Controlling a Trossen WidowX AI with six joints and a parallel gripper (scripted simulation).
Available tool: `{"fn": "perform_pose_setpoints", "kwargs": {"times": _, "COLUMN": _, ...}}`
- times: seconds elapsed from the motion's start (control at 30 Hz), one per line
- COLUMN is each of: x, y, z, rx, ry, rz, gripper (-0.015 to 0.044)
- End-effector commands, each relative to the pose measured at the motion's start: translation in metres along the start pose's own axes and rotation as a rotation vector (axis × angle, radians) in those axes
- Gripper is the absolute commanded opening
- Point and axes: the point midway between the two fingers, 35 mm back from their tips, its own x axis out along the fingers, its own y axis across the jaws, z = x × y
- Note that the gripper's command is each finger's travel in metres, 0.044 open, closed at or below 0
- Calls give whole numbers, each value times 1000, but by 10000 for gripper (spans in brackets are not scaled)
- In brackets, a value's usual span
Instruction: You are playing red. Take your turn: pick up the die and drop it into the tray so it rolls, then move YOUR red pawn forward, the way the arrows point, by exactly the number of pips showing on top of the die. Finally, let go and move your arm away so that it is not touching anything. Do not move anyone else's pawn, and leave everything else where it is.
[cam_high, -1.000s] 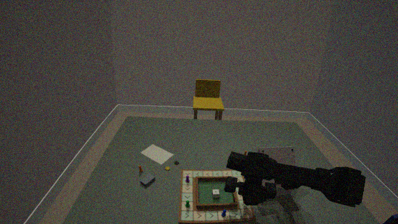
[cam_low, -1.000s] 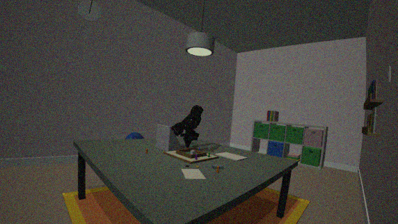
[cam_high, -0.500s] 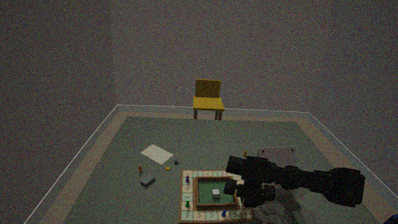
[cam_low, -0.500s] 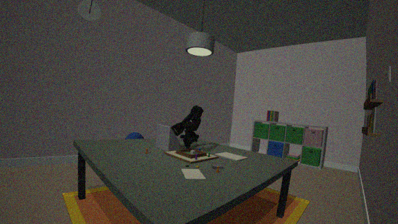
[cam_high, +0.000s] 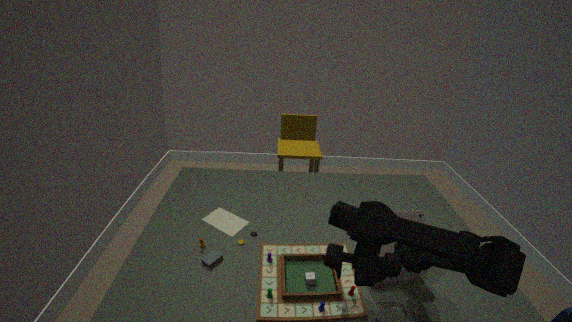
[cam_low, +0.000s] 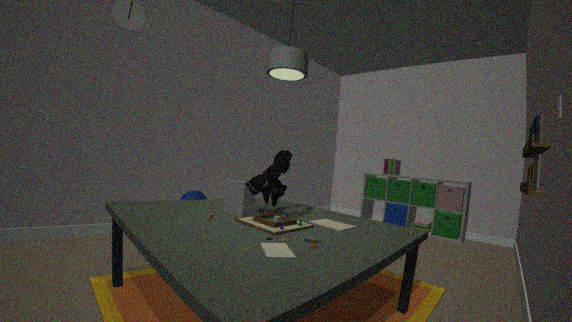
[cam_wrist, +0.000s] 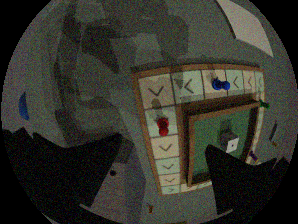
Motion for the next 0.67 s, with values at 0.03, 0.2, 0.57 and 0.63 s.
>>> {"fn": "perform_pose_setpoints", "kwargs": {"times": 0.03, "x": -17, "y": -7, "z": -8, "rx": 192, "ry": 9, "rz": 0, "gripper": 440}}
{"fn": "perform_pose_setpoints", "kwargs": {"times": 0.2, "x": -61, "y": -22, "z": -41, "rx": 874, "ry": 14, "rz": -7, "gripper": 440}}
{"fn": "perform_pose_setpoints", "kwargs": {"times": 0.57, "x": -76, "y": -26, "z": -54, "rx": 1097, "ry": 4, "rz": -12, "gripper": 440}}
{"fn": "perform_pose_setpoints", "kwargs": {"times": 0.63, "x": -76, "y": -26, "z": -54, "rx": 1097, "ry": 4, "rz": -12, "gripper": 440}}
